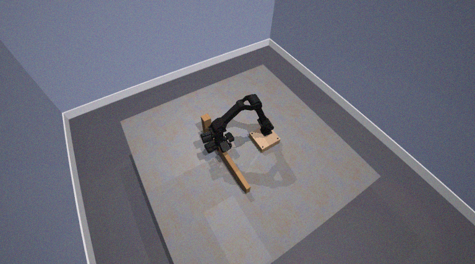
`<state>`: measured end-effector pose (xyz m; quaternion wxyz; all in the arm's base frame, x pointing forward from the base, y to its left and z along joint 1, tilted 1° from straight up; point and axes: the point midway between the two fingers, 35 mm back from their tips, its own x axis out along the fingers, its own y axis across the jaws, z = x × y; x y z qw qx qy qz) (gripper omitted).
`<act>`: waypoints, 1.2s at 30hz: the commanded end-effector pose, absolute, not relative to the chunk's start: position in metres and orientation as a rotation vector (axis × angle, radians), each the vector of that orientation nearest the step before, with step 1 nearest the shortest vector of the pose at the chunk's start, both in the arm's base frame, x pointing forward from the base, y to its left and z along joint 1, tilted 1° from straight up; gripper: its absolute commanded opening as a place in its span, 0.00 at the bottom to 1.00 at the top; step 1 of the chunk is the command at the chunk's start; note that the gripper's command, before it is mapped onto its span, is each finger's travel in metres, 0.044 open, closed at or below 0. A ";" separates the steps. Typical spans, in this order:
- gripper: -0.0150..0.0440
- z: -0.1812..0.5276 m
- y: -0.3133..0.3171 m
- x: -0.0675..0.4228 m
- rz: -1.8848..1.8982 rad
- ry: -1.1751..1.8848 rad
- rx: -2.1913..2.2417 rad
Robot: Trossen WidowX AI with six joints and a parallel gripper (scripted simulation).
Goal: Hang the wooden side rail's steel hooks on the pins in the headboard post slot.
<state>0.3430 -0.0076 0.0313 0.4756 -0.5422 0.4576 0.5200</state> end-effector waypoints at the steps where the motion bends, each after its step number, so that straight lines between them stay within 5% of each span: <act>1: 0.25 0.037 -0.007 0.345 1.263 1.107 -1.330; 36: 0.25 0.043 -0.007 0.344 1.263 1.107 -1.330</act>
